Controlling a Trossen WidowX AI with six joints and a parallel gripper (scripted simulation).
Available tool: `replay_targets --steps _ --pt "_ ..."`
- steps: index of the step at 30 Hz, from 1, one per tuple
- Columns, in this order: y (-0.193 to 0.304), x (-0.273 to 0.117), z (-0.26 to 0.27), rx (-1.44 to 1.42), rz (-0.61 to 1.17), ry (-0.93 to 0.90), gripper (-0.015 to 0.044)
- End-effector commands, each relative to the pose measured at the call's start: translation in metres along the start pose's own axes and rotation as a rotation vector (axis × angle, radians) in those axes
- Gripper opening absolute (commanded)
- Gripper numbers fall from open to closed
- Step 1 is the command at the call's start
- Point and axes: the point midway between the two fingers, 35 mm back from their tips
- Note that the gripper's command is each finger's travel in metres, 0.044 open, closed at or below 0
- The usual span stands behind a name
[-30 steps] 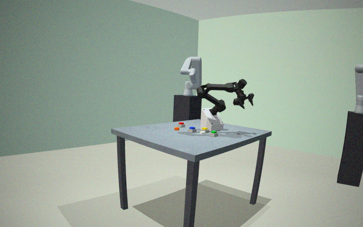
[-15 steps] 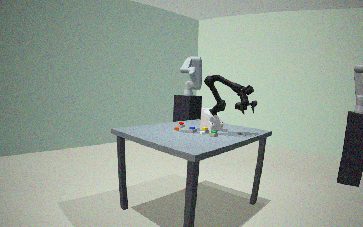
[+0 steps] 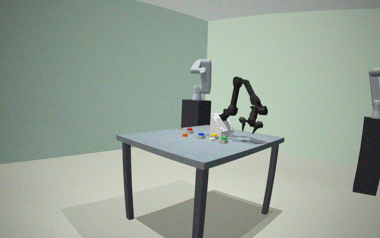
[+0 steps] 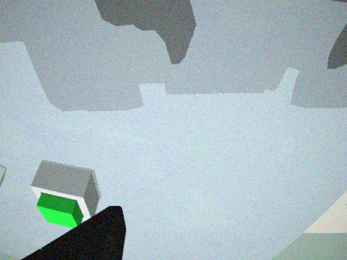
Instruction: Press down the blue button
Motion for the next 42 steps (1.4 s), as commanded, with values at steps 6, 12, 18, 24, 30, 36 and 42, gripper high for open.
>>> replay_targets --steps 6,12,18,24,30,36,42 --pt "0.05 0.064 0.074 0.564 0.036 -0.42 0.04" --pt "0.082 0.082 0.132 1.017 0.082 -0.644 0.04" --pt "0.109 0.084 0.189 1.538 0.136 -0.817 0.04" --pt "0.131 0.075 0.243 2.115 0.177 -0.923 0.04" --pt "0.15 0.056 0.292 2.735 0.173 -0.941 0.04" --pt "0.163 0.037 0.328 3.218 0.106 -0.876 0.04" --pt "0.163 0.037 0.328 3.218 0.106 -0.876 0.04"
Point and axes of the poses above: the point midway between the two fingers, 35 mm back from their tips, its own x axis out along the fingers, its own z axis across the jaws, y = z × x, and after that the axes turned 11 degrees about x, right-handed
